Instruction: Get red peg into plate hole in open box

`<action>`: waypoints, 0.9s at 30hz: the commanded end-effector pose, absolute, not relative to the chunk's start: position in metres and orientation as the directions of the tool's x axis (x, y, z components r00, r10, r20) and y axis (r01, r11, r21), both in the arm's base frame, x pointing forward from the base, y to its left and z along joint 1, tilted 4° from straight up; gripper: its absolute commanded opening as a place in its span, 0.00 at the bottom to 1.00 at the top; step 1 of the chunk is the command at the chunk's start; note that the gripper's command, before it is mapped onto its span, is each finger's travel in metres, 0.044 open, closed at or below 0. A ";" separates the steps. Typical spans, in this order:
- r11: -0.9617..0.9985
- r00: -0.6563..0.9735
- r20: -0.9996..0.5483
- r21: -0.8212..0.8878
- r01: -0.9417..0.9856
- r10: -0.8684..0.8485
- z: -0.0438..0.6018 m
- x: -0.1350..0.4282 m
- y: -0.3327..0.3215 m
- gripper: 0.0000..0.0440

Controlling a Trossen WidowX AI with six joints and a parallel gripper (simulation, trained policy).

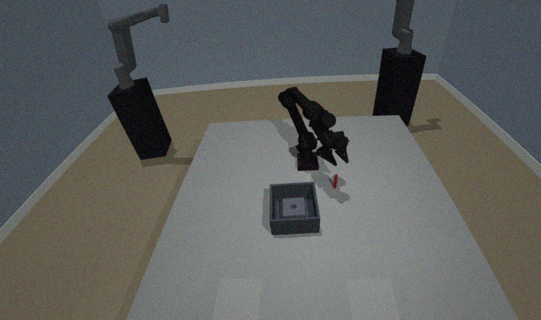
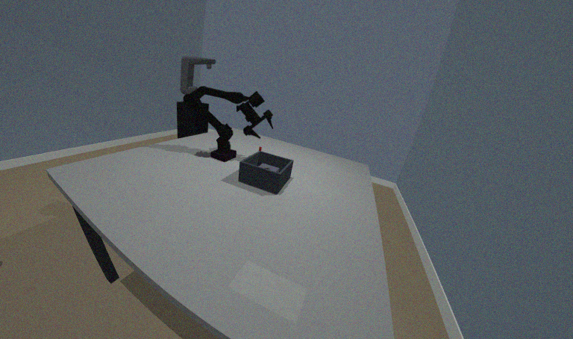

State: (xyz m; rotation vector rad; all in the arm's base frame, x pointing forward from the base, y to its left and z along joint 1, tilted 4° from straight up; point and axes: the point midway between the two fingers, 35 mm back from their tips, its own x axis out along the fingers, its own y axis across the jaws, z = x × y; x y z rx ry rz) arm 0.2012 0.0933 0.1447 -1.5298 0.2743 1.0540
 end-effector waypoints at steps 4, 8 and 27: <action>-0.115 0.558 -0.757 -0.622 -0.774 0.339 0.147 0.200 0.087 1.00; 0.004 0.546 -0.777 -0.573 -0.819 0.313 0.146 0.198 0.084 1.00; 0.551 0.432 -0.880 -0.264 -0.791 0.199 0.132 0.186 0.072 1.00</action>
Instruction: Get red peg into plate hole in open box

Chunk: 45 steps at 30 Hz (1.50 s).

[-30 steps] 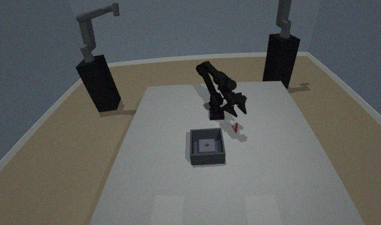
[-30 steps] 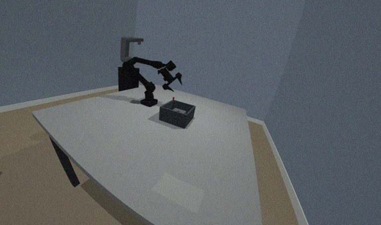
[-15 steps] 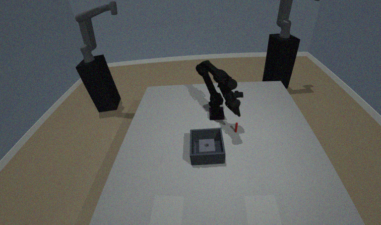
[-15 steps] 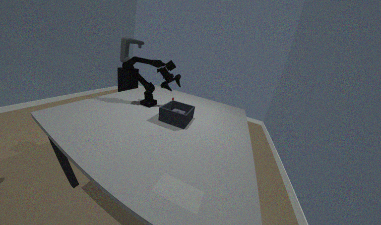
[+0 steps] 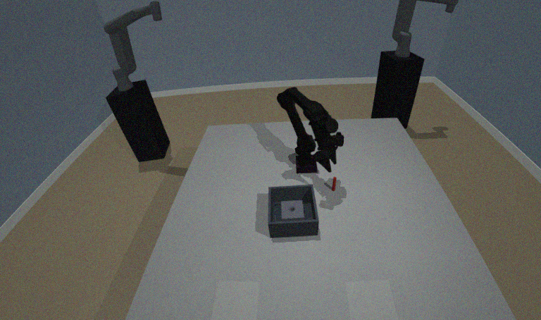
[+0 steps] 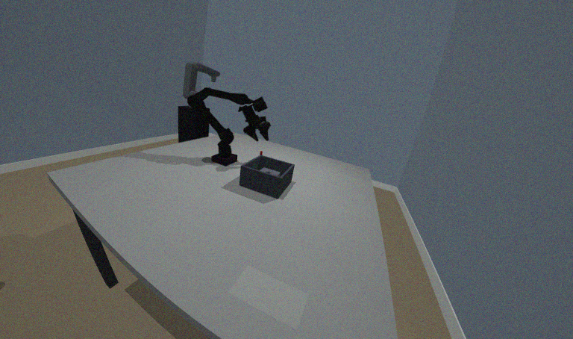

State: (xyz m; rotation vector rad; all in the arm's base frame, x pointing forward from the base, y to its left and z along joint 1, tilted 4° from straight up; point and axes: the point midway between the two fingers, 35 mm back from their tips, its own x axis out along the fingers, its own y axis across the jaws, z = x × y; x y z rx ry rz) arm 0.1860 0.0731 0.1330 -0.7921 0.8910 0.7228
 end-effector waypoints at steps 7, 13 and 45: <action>0.719 0.375 -0.913 -0.153 -0.678 0.159 0.126 0.180 0.070 1.00; 0.838 0.322 -0.938 -0.074 -0.541 0.125 0.120 0.176 0.068 1.00; 0.892 0.037 -0.997 -0.049 0.449 -0.073 0.081 0.169 0.077 1.00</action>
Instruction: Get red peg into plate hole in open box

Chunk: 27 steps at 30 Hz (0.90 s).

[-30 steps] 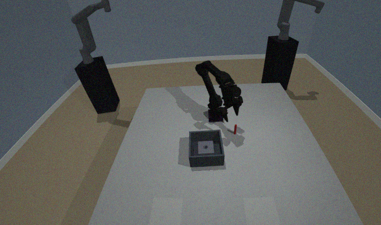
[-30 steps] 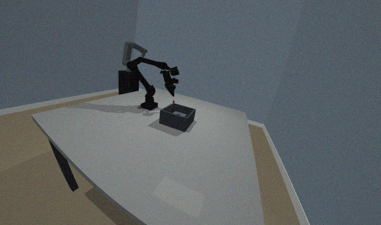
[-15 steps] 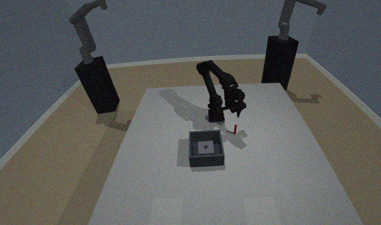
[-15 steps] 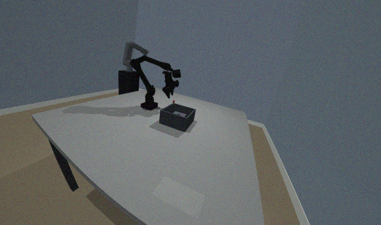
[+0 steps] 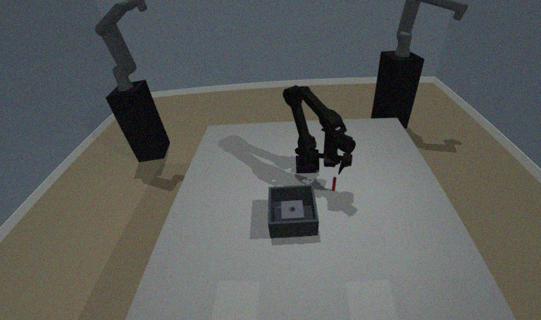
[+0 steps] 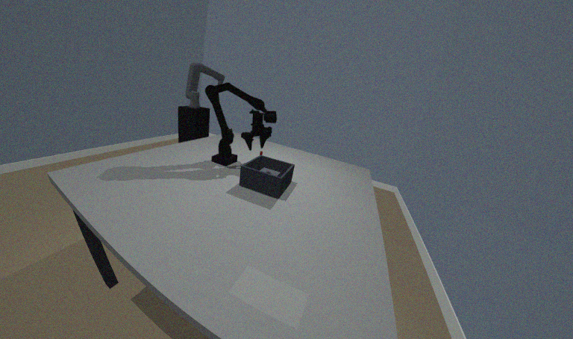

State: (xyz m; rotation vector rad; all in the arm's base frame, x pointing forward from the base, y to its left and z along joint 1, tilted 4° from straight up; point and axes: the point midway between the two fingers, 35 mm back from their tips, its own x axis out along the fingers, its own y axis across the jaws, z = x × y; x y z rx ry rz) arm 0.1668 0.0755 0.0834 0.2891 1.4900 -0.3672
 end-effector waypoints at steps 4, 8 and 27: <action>0.853 0.019 -0.995 -0.073 0.517 -0.096 0.071 0.173 0.080 1.00; 0.824 0.008 -0.993 -0.092 0.559 -0.116 0.060 0.176 0.083 1.00; 0.765 -0.026 -0.983 -0.158 0.625 -0.182 0.016 0.181 0.085 0.57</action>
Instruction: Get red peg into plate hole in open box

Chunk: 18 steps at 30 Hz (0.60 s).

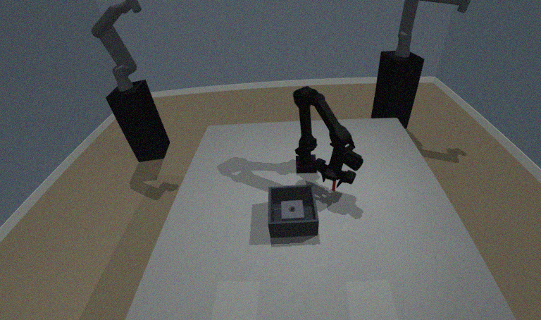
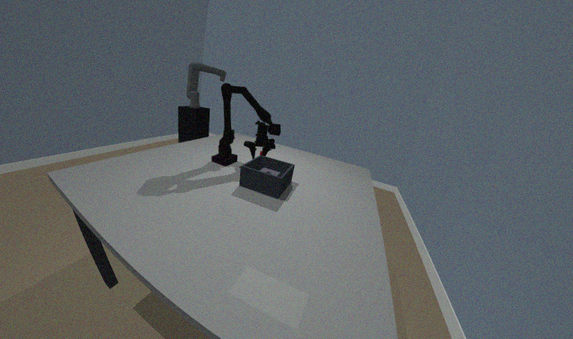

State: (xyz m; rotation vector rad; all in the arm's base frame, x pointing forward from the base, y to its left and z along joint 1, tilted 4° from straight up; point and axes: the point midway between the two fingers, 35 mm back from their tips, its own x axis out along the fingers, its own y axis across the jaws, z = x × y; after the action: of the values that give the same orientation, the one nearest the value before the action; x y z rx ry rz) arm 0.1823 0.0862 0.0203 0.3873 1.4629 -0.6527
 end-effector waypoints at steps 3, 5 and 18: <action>0.756 -0.045 -0.980 -0.180 0.630 -0.196 0.010 0.180 0.083 0.39; 0.750 -0.059 -0.977 -0.197 0.631 -0.207 0.008 0.179 0.082 0.27; 0.722 -0.013 -0.955 -0.232 0.652 -0.295 0.037 0.194 0.062 0.00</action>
State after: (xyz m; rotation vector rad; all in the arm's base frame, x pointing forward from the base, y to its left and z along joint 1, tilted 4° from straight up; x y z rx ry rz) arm 0.1909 0.0652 0.0305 0.3251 1.4138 -0.7687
